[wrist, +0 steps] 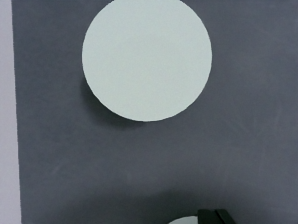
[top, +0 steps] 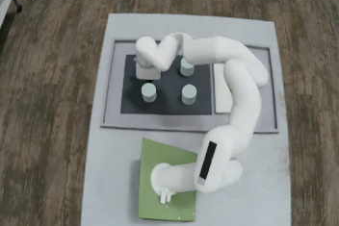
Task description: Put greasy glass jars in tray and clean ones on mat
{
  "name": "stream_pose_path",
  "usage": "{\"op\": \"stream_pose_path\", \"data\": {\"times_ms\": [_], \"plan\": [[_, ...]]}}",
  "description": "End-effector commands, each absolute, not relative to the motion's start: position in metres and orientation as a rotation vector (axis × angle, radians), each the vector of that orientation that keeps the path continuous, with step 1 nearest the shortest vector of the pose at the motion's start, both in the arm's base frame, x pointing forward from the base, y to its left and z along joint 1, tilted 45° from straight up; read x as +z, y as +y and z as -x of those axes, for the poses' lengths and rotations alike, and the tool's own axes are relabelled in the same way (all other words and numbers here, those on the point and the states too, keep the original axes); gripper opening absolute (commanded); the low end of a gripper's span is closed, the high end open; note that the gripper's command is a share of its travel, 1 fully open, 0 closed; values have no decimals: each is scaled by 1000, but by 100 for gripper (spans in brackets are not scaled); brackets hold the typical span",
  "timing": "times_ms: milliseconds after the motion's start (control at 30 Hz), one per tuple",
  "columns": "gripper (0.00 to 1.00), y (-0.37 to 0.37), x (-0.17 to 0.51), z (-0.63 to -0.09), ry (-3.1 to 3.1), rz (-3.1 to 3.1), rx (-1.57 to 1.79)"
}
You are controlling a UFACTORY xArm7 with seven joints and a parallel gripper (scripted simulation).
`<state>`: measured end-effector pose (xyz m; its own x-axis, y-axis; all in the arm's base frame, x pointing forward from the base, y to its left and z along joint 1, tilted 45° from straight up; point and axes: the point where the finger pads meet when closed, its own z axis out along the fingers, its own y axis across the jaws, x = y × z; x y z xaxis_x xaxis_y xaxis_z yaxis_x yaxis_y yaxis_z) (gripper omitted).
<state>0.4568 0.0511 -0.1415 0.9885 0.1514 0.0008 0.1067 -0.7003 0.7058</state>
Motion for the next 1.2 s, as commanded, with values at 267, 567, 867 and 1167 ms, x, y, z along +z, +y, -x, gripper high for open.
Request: {"op": "stream_pose_path", "data": {"times_ms": [267, 567, 867, 1167], "plan": [[0, 55, -140, -456, 181, -2356, 79], [0, 55, -139, -455, 181, -2356, 79], [0, 55, -139, -454, 181, -2356, 79], [0, 56, -138, -453, 181, -2356, 79]]}}
